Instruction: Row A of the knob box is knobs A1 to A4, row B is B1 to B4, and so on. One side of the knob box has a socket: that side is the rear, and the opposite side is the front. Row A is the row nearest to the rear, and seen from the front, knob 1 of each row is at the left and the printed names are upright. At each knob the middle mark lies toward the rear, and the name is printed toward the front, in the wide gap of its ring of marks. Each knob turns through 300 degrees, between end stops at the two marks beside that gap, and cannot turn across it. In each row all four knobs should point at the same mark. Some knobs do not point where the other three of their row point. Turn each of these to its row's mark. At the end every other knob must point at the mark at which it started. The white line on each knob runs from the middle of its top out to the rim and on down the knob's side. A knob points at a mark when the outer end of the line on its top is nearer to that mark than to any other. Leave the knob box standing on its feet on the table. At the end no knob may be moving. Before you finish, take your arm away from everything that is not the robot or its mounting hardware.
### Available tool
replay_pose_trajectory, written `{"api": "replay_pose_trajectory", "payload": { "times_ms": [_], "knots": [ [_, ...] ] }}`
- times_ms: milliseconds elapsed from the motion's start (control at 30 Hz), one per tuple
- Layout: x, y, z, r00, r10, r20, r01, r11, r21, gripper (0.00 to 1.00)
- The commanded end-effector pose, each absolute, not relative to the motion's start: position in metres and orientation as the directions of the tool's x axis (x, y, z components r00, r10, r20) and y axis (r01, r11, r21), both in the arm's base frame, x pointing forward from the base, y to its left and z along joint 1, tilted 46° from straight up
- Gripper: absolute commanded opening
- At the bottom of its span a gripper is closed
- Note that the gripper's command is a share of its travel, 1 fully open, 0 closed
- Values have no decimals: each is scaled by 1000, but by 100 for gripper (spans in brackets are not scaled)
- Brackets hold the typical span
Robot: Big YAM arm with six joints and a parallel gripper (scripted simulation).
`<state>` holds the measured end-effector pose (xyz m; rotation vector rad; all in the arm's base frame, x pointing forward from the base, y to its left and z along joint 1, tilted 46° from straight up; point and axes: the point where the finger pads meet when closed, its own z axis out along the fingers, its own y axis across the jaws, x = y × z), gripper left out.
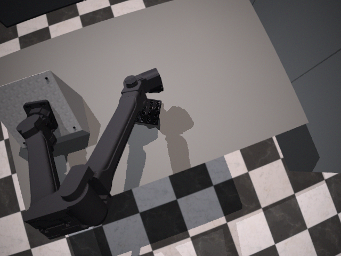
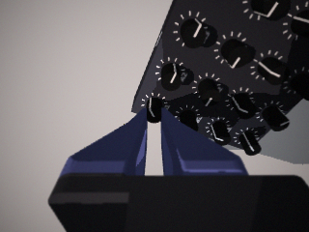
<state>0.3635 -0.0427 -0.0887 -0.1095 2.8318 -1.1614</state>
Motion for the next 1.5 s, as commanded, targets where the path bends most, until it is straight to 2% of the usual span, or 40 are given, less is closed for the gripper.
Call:
{"api": "replay_pose_trajectory", "payload": {
  "times_ms": [0,433,933,1467],
  "knots": [
    [376,-44,-84,-987,-15,-158,101,709,-698,8],
    [376,-44,-84,-943,138,-302,310,695,-649,8],
    [376,-44,-84,-908,207,-365,402,678,-615,8],
    [376,-44,-84,-902,218,-373,415,676,-609,8]
  ]
}}
